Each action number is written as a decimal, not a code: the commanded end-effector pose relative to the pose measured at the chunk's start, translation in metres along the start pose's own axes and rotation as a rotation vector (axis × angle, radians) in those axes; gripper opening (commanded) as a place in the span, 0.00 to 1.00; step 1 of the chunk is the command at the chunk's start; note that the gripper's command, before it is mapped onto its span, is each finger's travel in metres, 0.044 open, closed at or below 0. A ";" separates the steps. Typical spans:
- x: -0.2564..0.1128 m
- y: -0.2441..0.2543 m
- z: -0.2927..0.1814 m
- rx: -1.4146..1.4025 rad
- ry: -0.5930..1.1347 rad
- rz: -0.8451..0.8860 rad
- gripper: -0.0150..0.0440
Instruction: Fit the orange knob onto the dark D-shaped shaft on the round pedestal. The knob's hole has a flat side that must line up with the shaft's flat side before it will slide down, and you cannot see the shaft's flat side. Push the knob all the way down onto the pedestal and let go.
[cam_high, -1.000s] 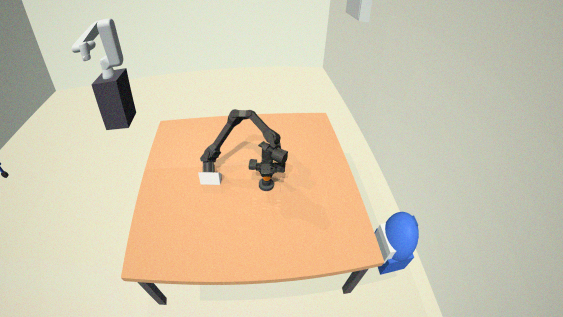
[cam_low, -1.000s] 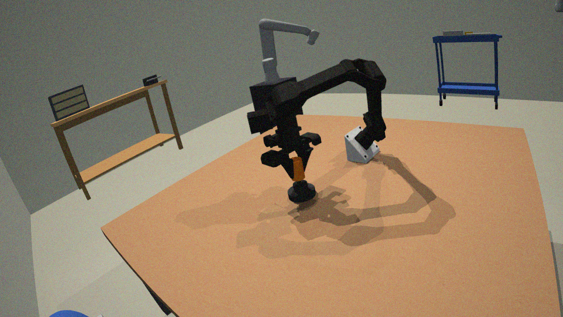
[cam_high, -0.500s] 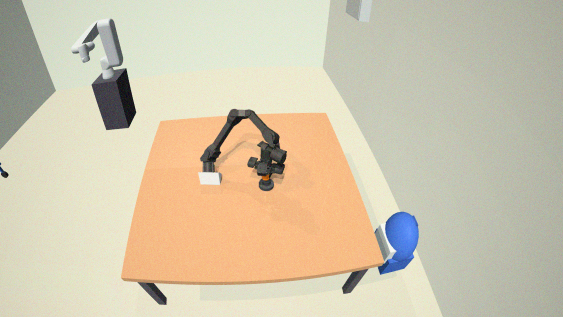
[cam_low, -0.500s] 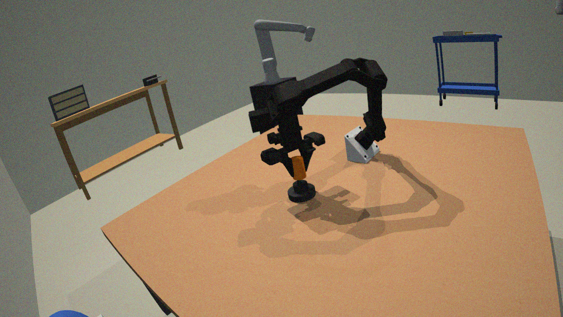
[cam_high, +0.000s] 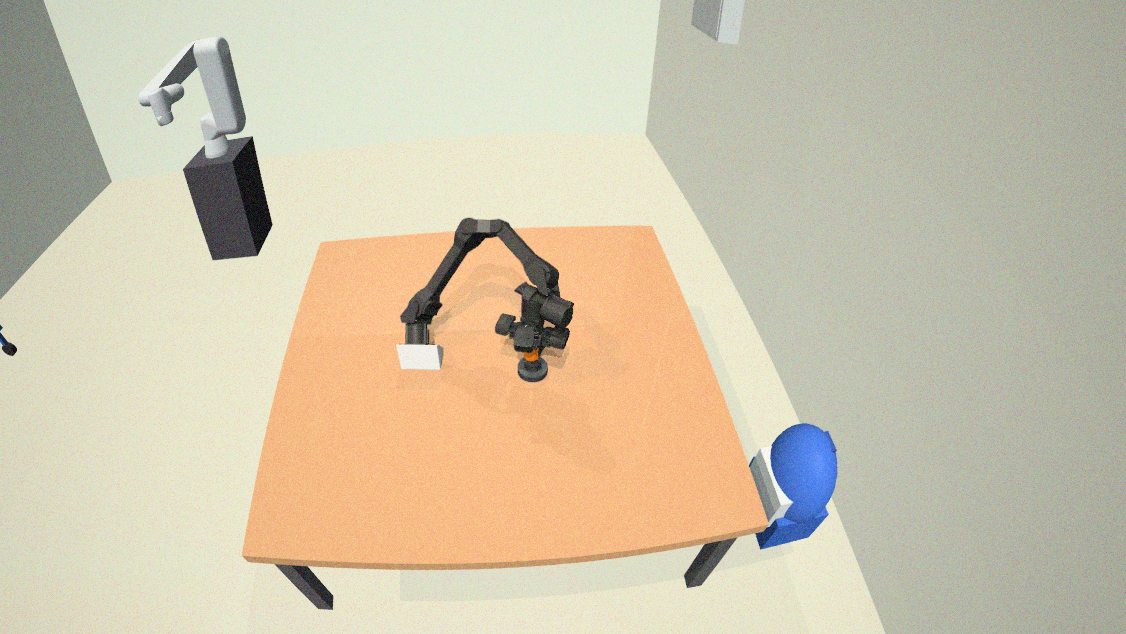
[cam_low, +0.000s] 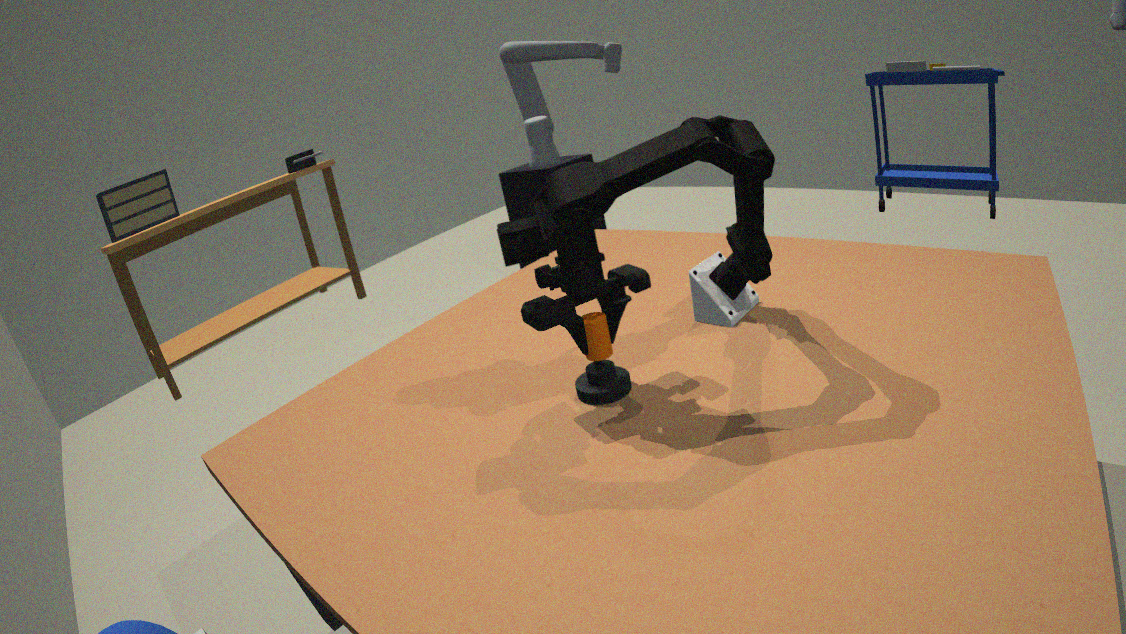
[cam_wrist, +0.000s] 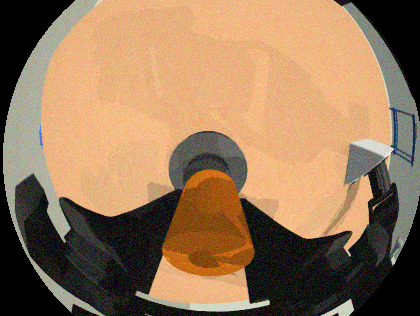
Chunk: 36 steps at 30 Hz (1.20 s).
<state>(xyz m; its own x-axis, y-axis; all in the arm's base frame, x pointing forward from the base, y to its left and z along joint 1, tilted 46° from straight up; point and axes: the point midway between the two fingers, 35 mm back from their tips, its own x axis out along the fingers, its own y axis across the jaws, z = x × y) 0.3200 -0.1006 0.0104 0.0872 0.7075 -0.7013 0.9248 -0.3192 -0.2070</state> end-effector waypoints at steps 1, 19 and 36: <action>-0.002 0.004 0.000 0.002 -0.003 0.005 0.25; 0.002 0.005 0.000 0.002 -0.003 0.005 0.25; -0.003 -0.001 0.000 0.002 -0.003 0.005 0.25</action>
<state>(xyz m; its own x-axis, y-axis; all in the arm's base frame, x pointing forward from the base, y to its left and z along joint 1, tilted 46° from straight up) 0.3218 -0.1007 0.0097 0.0898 0.7054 -0.7031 0.9232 -0.3239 -0.2070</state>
